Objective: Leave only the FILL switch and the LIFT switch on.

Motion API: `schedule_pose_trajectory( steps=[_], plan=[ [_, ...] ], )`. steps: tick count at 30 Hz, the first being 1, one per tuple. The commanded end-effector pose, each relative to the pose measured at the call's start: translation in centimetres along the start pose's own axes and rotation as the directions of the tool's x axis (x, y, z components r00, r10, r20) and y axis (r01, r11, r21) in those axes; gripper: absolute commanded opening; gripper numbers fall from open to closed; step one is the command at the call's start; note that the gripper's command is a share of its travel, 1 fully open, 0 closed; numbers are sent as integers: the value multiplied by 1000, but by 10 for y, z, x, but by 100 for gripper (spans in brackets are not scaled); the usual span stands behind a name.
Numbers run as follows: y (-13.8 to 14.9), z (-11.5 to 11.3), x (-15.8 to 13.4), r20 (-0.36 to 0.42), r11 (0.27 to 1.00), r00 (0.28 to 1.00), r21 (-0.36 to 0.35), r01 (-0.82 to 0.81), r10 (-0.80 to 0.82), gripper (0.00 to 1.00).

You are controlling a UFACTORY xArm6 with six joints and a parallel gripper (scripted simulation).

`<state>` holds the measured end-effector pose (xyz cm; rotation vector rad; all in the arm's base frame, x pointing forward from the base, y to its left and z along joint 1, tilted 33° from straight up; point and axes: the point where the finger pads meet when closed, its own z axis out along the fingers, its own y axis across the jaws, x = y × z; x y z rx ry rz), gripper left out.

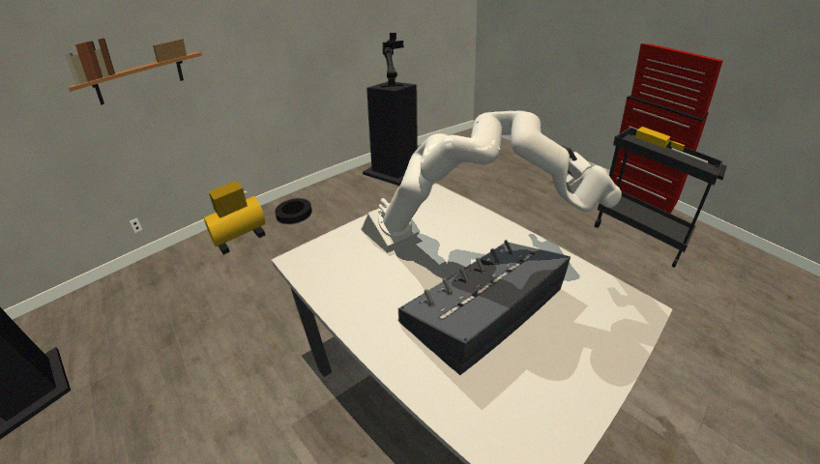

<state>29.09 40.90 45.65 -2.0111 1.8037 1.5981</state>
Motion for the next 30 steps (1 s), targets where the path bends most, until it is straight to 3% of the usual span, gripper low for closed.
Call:
schedule_pose_trajectory(
  steps=[1,20,24,30],
  plan=[
    [2,0,-1,0,1000,1000,2,4,-4,100],
    [3,2,1,-13,1000,1000,7,7,-7,100],
    [10,13,18,-88,999,996,38,26,-23,100],
    [29,36,70,-308,987,949,113,111,-71,100]
  ],
)
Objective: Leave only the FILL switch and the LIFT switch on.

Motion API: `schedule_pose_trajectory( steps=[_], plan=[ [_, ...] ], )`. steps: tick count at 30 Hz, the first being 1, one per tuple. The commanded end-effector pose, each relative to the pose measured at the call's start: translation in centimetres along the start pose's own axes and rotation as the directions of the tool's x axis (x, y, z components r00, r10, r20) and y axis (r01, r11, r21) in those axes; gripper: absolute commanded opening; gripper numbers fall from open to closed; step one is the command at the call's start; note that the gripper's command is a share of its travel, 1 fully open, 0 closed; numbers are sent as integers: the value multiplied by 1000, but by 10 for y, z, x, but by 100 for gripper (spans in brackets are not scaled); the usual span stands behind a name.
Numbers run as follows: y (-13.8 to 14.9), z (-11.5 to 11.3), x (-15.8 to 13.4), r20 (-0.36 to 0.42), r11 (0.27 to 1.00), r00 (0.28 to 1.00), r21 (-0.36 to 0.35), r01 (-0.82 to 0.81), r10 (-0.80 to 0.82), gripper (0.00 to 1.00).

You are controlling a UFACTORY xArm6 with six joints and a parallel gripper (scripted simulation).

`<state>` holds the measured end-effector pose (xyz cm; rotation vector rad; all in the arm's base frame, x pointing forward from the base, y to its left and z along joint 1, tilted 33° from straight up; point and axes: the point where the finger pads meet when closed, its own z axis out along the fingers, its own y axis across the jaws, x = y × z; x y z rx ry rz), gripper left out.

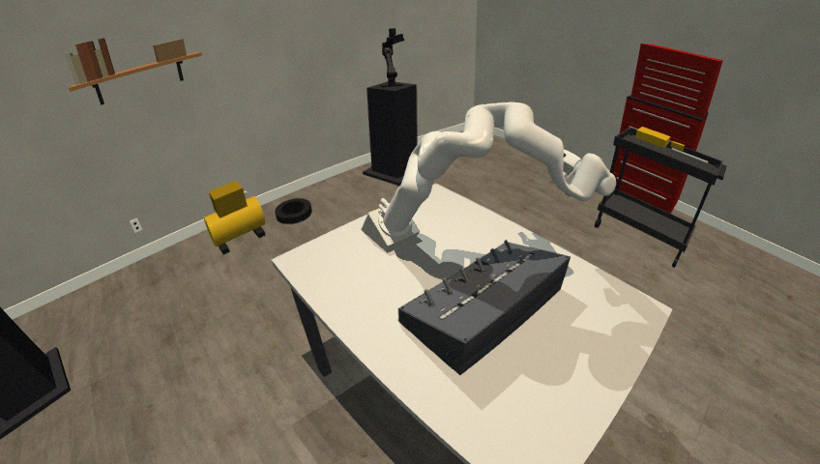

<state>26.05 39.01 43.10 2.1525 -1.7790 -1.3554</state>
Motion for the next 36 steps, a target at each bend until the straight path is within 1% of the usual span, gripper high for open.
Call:
schedule_pose_trajectory(
  steps=[1,3,4,5,6,7,8,9,10,12,13,14,15,17,18,20,21,22,23,25,26,27,28,30,31,32,33,36],
  plan=[
    [23,25,44,-202,993,978,91,80,-60,100],
    [23,25,44,-202,993,978,91,80,-60,100],
    [28,30,60,-268,988,960,110,112,-79,100],
    [28,30,60,-268,988,960,110,112,-79,100],
    [34,34,76,-337,981,936,128,149,-98,100],
    [34,34,76,-337,981,936,128,149,-98,100],
    [39,36,94,-410,971,905,142,191,-118,100],
    [39,36,94,-410,971,905,142,191,-118,100],
    [44,37,112,-483,959,865,152,238,-138,100],
    [44,37,112,-483,959,865,152,238,-138,100],
    [48,36,130,-556,945,817,157,288,-157,100],
    [48,36,130,-556,945,817,157,288,-157,100],
    [52,34,148,-626,927,760,157,341,-174,100],
    [52,34,148,-626,927,760,157,341,-174,100],
    [55,30,166,-693,906,695,150,396,-189,100],
    [55,30,166,-693,906,695,150,396,-189,100],
    [57,25,183,-756,882,623,137,450,-201,100],
    [57,25,183,-756,882,623,137,450,-201,100],
    [58,19,198,-811,856,546,117,503,-209,100],
    [58,19,198,-811,856,546,117,503,-209,100],
    [59,12,212,-860,828,463,92,553,-214,100],
    [59,12,212,-860,828,463,92,553,-214,100],
    [58,4,225,-901,798,378,62,599,-214,100],
    [58,4,225,-901,798,378,62,599,-214,100],
    [58,-3,235,-933,768,292,27,640,-210,100],
    [58,-3,235,-933,768,292,27,640,-210,100],
    [57,-11,244,-957,737,207,-10,676,-203,100],
    [57,-11,244,-957,737,207,-10,676,-203,100]
  ],
)
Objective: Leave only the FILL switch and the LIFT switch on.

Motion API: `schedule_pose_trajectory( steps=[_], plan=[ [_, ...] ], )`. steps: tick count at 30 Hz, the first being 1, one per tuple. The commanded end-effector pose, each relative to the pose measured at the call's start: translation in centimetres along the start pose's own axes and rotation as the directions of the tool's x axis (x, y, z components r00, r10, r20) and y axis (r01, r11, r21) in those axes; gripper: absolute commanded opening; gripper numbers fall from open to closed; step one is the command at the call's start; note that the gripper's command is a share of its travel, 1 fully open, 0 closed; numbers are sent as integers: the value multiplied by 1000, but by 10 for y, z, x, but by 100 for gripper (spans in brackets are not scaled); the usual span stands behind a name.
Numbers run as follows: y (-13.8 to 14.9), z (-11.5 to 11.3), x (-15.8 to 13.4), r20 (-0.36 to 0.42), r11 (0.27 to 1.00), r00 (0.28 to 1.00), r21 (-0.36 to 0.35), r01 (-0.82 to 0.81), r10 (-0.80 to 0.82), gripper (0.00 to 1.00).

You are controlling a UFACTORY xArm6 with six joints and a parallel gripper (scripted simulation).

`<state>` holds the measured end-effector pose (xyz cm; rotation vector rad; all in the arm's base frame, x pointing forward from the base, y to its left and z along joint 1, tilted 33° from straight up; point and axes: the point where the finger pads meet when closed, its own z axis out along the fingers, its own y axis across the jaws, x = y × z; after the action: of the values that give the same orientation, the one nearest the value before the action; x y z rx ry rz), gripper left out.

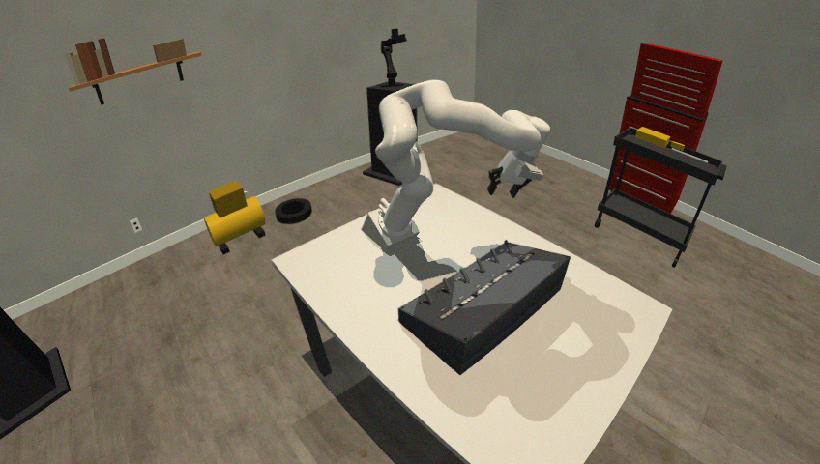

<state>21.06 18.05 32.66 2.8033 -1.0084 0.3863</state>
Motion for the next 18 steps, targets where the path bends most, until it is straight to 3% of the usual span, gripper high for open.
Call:
schedule_pose_trajectory(
  steps=[1,3,5,6,7,11,12,15,18],
  plan=[
    [8,5,10,-85,997,995,58,47,-42,100],
    [13,10,27,-226,983,966,103,149,-123,100],
    [13,10,27,-226,983,966,103,149,-123,100],
    [14,12,34,-289,973,945,118,196,-155,100],
    [14,12,34,-289,973,945,118,196,-155,100],
    [15,13,49,-442,938,868,142,315,-225,100],
    [15,13,49,-442,938,868,142,315,-225,100],
    [13,13,57,-539,908,801,146,392,-259,100],
    [12,12,58,-559,901,785,146,409,-266,100]
  ],
)
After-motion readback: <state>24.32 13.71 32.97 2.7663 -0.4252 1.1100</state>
